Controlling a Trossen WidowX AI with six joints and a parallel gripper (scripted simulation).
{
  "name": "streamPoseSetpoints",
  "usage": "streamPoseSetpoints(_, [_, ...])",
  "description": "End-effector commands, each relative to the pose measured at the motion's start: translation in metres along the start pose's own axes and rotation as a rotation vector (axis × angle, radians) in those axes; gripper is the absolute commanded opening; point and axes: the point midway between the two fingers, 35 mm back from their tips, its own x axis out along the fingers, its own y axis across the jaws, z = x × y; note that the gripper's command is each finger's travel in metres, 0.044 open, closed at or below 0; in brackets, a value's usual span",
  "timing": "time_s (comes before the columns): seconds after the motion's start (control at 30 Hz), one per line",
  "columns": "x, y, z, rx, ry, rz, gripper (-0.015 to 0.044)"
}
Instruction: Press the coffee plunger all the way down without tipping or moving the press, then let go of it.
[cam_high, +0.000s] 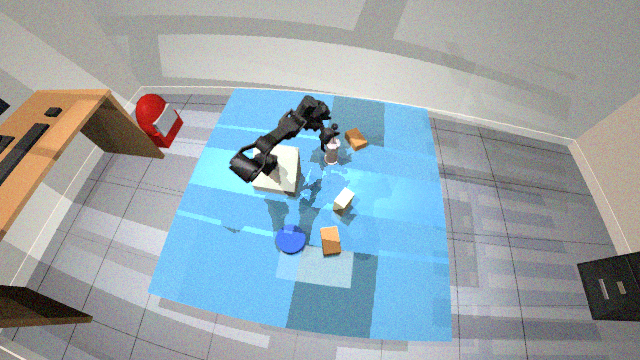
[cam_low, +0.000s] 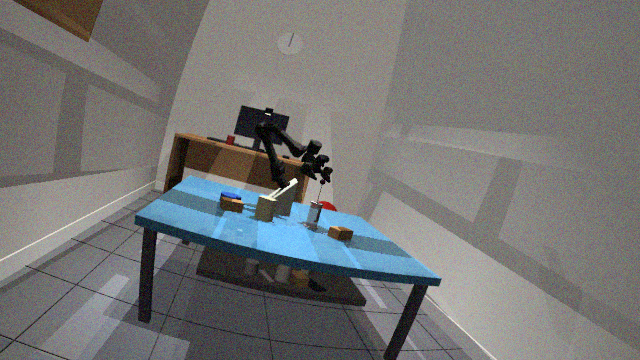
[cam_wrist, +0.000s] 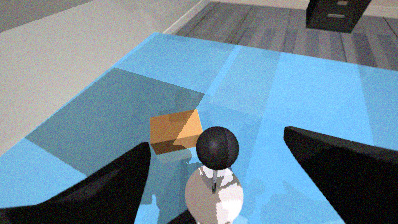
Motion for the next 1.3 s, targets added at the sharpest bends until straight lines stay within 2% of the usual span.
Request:
streamPoseSetpoints(0.0, [0.005, 0.0, -0.001, -0.004, 0.001, 0.003, 0.044])
streamPoseSetpoints(0.03, [0.005, 0.0, -0.001, -0.004, 0.001, 0.003, 0.044])
streamPoseSetpoints(0.43, [0.005, 0.0, -0.001, -0.004, 0.001, 0.003, 0.0125])
streamPoseSetpoints(1.27, [0.021, 0.003, -0.017, -0.003, 0.003, 0.005, 0.0115])
